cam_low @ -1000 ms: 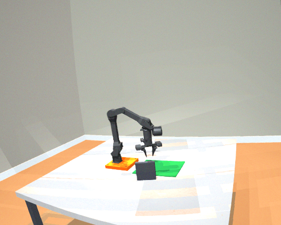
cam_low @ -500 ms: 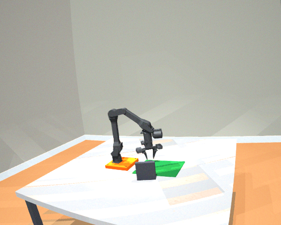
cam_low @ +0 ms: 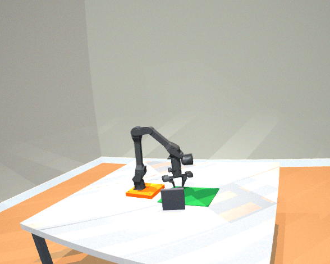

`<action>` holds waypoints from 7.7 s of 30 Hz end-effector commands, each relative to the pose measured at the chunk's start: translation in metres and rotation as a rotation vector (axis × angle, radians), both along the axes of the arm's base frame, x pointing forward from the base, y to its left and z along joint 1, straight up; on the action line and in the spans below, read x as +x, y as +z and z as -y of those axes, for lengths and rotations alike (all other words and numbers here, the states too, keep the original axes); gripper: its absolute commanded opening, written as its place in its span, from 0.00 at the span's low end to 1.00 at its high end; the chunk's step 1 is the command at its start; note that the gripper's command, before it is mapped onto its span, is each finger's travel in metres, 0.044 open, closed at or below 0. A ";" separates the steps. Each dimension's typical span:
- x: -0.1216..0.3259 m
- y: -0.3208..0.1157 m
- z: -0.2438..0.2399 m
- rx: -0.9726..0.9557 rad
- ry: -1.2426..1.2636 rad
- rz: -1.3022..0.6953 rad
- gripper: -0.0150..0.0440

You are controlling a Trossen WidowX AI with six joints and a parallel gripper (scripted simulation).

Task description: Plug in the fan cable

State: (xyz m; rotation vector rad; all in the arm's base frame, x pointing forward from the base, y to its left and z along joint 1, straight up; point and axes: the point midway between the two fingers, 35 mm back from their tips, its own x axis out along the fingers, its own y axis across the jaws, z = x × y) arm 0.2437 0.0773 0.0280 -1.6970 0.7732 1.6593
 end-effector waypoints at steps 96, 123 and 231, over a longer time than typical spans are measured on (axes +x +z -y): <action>0.033 0.109 0.011 0.032 -1.271 -0.022 0.25; 0.061 0.110 0.019 0.068 -2.212 -0.035 0.25; 0.077 0.063 0.026 0.826 -2.764 1.324 0.25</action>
